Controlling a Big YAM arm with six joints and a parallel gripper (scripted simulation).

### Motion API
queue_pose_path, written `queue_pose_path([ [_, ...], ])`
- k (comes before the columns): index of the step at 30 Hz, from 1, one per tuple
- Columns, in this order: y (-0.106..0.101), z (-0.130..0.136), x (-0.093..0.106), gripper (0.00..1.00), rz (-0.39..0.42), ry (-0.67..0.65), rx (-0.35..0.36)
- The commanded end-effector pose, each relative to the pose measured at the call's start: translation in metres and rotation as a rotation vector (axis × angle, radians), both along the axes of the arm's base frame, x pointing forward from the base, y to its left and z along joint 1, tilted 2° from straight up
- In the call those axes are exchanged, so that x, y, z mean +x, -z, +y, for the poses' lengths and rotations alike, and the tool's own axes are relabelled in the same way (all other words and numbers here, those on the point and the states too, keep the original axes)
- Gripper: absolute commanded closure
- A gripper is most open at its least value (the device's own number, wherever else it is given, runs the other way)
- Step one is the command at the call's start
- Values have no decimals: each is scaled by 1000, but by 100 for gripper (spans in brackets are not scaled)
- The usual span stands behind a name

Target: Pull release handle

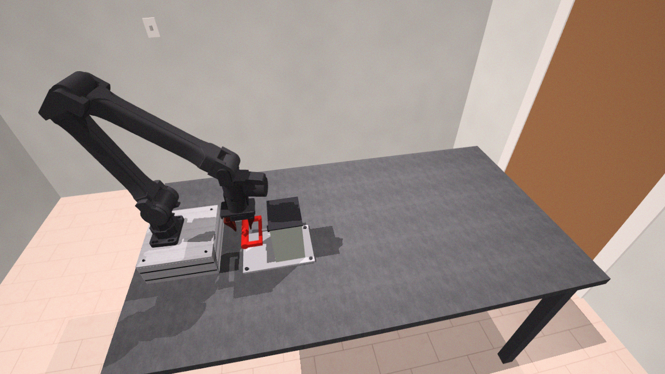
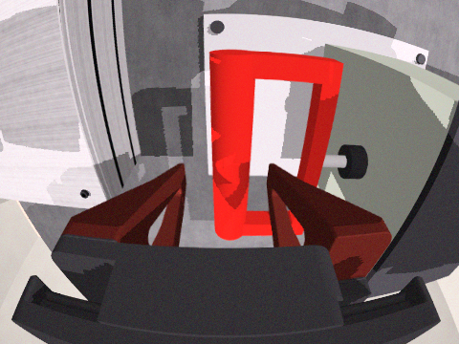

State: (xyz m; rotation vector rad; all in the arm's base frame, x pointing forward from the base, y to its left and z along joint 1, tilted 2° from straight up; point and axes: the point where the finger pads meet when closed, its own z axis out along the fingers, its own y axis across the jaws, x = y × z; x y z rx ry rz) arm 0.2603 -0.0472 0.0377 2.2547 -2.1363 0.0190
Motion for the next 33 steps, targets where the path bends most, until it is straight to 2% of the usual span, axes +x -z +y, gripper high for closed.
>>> queue_pose_path([
  [1,-1,-3,8,52,-10,-3,1],
  [33,12,-4,8,52,-10,-3,1],
])
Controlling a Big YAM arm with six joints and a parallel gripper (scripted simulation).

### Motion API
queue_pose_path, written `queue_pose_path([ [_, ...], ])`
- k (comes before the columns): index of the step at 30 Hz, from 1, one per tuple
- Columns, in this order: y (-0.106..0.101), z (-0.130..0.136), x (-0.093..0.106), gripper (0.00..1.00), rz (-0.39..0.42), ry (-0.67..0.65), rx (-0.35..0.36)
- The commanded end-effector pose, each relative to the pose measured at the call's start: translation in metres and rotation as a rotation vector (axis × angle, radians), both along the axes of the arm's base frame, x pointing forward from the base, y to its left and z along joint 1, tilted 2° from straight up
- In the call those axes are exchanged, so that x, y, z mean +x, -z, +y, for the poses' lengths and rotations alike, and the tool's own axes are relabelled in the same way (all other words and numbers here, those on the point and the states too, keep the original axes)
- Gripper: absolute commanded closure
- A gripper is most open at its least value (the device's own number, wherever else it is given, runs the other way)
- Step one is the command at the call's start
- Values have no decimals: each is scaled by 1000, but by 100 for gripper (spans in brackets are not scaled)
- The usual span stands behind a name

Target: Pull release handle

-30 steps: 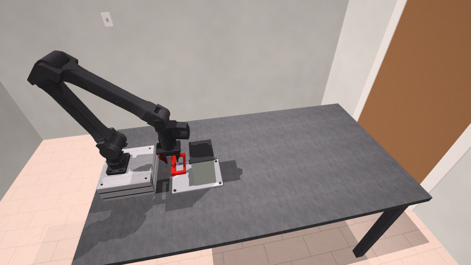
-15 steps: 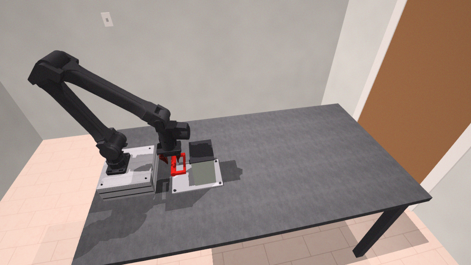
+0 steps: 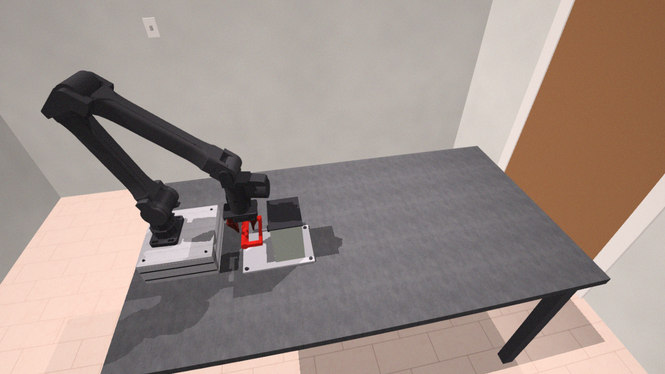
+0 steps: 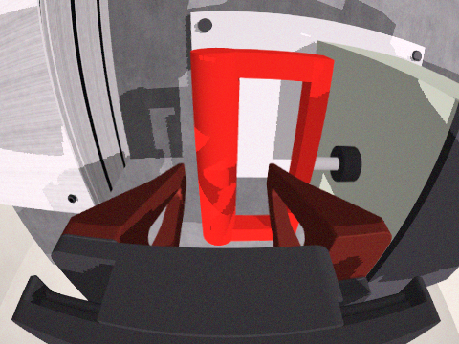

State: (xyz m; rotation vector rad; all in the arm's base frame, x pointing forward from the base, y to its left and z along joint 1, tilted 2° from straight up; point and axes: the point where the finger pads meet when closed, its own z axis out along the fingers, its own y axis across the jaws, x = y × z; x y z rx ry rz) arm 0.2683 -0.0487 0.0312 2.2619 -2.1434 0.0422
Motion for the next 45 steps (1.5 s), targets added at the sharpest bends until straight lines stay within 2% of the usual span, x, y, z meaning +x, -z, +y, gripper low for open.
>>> queue_pose_path([
  [1,6,-2,0,52,7,-2,4],
  [20,15,-3,0,52,7,-2,4],
  [45,16,-3,0,52,7,-2,4],
])
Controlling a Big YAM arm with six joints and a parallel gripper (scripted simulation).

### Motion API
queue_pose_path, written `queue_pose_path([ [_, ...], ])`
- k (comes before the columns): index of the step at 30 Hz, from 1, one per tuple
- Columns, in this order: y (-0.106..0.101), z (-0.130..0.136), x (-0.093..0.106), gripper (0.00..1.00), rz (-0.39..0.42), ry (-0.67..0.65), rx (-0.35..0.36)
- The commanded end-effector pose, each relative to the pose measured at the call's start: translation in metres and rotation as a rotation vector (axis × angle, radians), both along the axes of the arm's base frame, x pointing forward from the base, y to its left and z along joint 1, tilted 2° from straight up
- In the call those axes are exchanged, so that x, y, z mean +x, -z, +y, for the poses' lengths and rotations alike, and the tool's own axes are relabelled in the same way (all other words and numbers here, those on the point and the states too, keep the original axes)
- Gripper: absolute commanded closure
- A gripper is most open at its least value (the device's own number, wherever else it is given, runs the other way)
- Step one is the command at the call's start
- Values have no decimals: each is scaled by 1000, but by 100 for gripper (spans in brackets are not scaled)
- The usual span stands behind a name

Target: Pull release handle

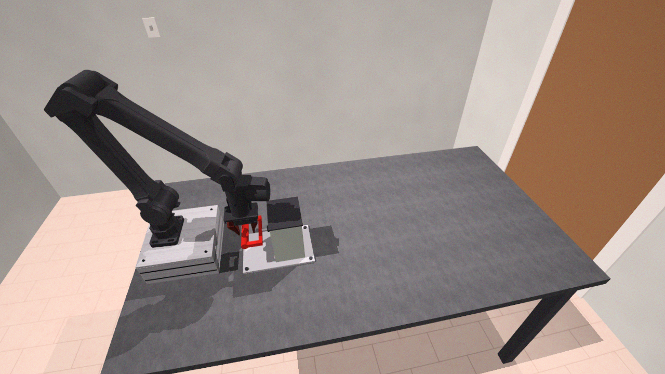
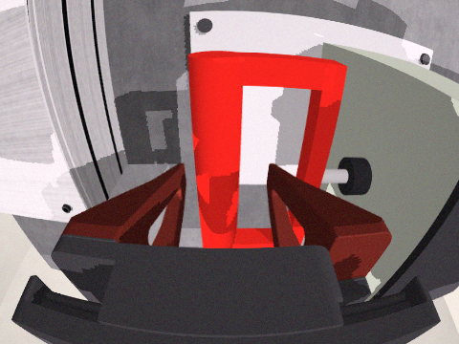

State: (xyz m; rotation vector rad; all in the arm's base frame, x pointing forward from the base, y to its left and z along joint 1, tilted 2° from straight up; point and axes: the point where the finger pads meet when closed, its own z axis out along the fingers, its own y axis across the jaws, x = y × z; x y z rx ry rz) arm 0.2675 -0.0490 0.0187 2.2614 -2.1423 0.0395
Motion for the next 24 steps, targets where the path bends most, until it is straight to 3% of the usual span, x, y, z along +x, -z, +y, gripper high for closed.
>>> queue_pose_path([
  [1,4,-2,1,52,5,-2,3],
  [21,4,-2,1,52,5,-2,3],
  [22,4,-2,1,100,5,-2,3],
  [24,4,-2,1,100,5,-2,3],
])
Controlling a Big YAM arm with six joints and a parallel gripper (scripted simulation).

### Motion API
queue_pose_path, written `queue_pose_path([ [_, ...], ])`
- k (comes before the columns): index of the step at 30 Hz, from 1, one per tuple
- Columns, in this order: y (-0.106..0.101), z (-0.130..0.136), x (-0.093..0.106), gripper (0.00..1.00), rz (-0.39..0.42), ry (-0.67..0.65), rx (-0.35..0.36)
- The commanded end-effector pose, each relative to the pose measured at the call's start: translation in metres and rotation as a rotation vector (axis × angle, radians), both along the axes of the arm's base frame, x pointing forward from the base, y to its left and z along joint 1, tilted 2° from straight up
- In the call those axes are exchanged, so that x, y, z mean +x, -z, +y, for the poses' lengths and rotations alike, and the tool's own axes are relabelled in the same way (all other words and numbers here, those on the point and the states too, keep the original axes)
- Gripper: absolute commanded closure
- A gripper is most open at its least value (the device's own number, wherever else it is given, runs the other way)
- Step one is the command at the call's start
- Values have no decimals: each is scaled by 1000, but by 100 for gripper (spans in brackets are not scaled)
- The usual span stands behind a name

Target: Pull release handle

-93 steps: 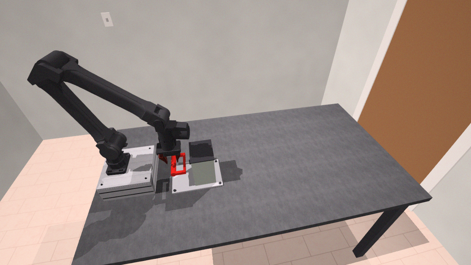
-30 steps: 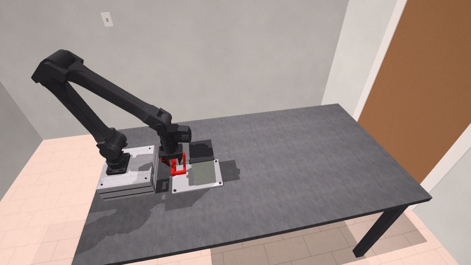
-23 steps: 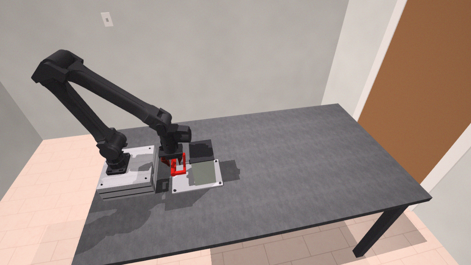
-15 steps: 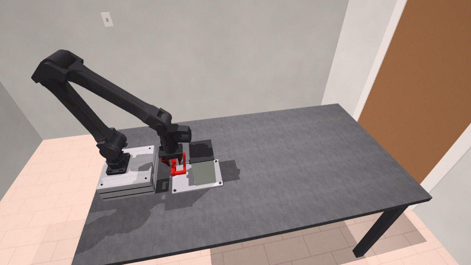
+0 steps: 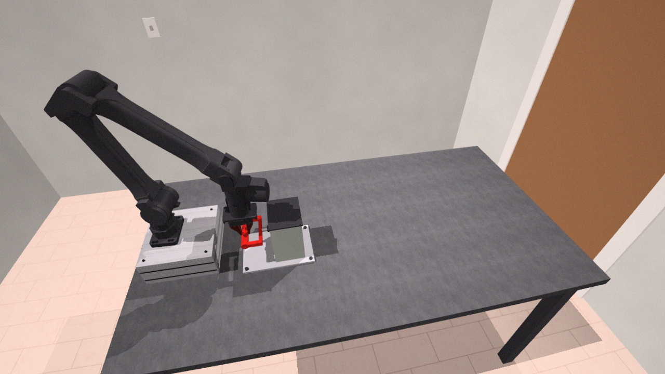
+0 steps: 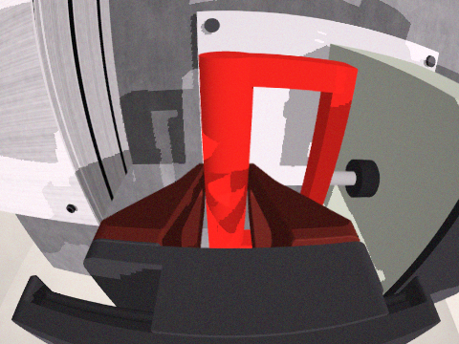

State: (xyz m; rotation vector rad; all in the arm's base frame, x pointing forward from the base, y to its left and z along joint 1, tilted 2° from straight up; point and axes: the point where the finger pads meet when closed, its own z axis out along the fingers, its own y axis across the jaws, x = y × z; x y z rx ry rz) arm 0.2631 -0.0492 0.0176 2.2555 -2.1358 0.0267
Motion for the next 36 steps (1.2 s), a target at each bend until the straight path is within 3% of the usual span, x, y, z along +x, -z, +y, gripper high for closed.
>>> queue_pose_path([
  [1,3,-2,5,100,-7,-2,4],
  [36,3,-2,5,100,-7,-2,4],
])
